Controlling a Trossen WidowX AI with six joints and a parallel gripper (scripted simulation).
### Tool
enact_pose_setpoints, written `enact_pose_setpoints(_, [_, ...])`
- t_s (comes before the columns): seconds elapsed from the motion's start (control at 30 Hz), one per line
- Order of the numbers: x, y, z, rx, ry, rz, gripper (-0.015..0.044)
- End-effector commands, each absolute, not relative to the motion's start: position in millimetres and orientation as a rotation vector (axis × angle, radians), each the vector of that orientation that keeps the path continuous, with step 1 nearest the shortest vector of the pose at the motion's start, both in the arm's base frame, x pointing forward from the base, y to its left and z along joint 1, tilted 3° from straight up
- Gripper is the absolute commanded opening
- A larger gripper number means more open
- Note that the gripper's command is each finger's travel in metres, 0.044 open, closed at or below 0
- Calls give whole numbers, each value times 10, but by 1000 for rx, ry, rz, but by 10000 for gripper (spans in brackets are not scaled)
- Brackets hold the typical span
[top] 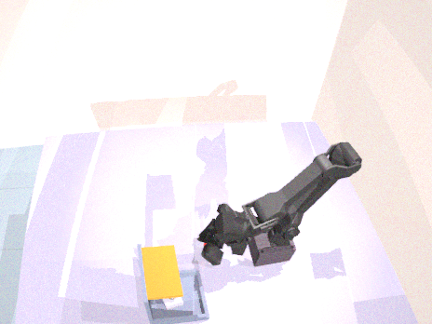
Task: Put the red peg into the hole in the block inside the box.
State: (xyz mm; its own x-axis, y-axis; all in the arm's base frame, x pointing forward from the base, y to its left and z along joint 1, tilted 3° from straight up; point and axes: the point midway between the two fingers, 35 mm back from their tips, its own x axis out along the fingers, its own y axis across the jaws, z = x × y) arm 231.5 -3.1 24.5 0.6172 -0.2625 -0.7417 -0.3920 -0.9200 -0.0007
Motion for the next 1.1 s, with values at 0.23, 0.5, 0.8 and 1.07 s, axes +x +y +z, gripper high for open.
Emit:
enact_pose_setpoints(0.23, [2307,-38,341,-2682,537,1172,0])
enact_pose_setpoints(0.5, [2397,100,371,-2703,484,1180,0])
enact_pose_setpoints(0.8, [2499,284,398,-2729,418,1190,0])
enact_pose_setpoints(1.07, [2581,459,415,-2750,358,1197,0])
